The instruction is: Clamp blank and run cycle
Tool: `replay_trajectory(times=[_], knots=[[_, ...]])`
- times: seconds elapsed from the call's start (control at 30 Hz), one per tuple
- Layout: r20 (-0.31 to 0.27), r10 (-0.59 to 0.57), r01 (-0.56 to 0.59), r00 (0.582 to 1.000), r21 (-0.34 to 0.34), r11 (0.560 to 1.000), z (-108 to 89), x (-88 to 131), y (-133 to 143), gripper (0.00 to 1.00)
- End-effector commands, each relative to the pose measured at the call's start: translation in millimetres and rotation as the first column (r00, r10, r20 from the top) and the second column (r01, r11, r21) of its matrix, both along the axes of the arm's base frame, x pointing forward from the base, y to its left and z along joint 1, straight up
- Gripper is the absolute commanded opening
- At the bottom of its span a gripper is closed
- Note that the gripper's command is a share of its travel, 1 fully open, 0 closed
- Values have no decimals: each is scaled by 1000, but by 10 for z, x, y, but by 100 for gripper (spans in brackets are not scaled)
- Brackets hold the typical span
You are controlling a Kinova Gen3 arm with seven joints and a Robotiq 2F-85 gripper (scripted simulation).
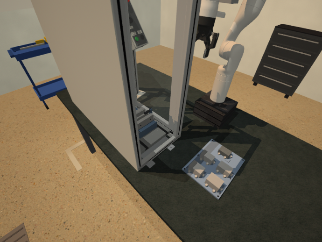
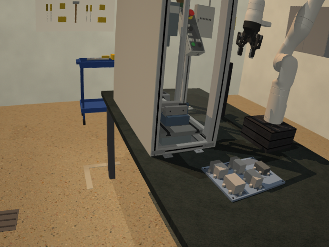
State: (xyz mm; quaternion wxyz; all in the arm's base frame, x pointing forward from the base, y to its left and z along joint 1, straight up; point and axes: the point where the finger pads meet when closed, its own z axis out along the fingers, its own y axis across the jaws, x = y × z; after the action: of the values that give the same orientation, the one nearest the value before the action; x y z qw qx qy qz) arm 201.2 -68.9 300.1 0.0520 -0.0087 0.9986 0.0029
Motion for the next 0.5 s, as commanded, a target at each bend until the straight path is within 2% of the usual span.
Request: replay_trajectory(times=[0.0, 0.17, 0.47], knots=[[1, 0, 0, 1000, 0, 1000, -1, 4, -1, 80], [1, 0, 0, 1000, 0, 1000, -498, 4, 1, 80], [1, 0, 0, 1000, 0, 1000, -498, 4, 1, 80]])
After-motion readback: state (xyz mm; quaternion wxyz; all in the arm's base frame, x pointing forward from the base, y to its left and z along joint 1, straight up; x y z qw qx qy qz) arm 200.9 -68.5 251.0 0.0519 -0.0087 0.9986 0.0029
